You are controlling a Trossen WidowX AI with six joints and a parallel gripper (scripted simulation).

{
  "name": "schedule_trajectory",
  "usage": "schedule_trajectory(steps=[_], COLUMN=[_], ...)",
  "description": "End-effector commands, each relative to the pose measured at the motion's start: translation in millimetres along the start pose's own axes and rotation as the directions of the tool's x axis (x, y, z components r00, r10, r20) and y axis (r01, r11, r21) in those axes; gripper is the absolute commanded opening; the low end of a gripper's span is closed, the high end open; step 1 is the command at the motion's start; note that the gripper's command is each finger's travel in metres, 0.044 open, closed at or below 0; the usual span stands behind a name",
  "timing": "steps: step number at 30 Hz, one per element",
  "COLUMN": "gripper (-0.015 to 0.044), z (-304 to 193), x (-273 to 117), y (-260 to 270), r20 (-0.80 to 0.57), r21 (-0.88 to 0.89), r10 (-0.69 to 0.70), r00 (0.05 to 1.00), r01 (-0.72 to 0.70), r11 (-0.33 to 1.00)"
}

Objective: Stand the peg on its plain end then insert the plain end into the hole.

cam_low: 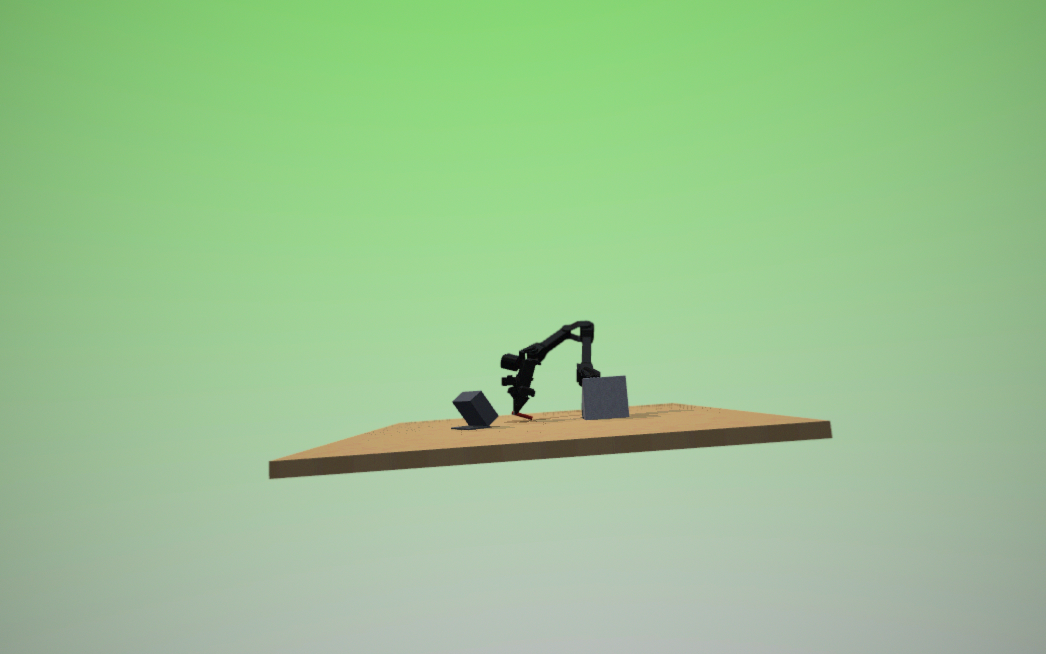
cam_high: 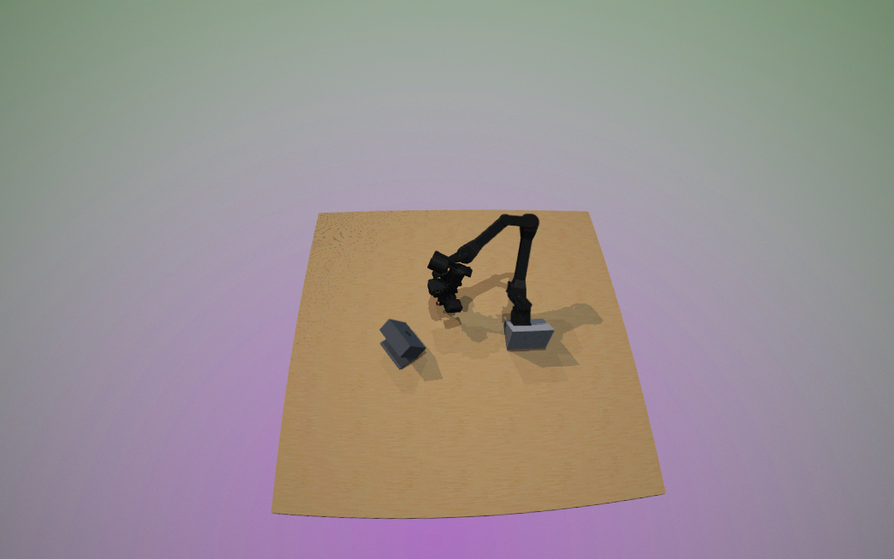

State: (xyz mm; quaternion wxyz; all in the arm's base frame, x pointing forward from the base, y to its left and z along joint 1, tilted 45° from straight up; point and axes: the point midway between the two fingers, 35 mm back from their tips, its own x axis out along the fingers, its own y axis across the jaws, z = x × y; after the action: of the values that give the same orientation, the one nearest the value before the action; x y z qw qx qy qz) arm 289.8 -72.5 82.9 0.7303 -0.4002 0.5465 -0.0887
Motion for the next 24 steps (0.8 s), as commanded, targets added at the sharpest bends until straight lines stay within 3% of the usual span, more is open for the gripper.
schedule_trajectory(steps=[1, 24], gripper=[0.0049, 0.0049], z=[-2.5, -11.5], x=[-2.4, -14.9], y=[1.3, 1.2], r20=[0.039, 0.236], r21=[-0.004, -0.006], r10=[0.003, 0.004], r00=[0.999, 0.972], r01=[-0.003, -0.003], r11=[1.000, 1.000])
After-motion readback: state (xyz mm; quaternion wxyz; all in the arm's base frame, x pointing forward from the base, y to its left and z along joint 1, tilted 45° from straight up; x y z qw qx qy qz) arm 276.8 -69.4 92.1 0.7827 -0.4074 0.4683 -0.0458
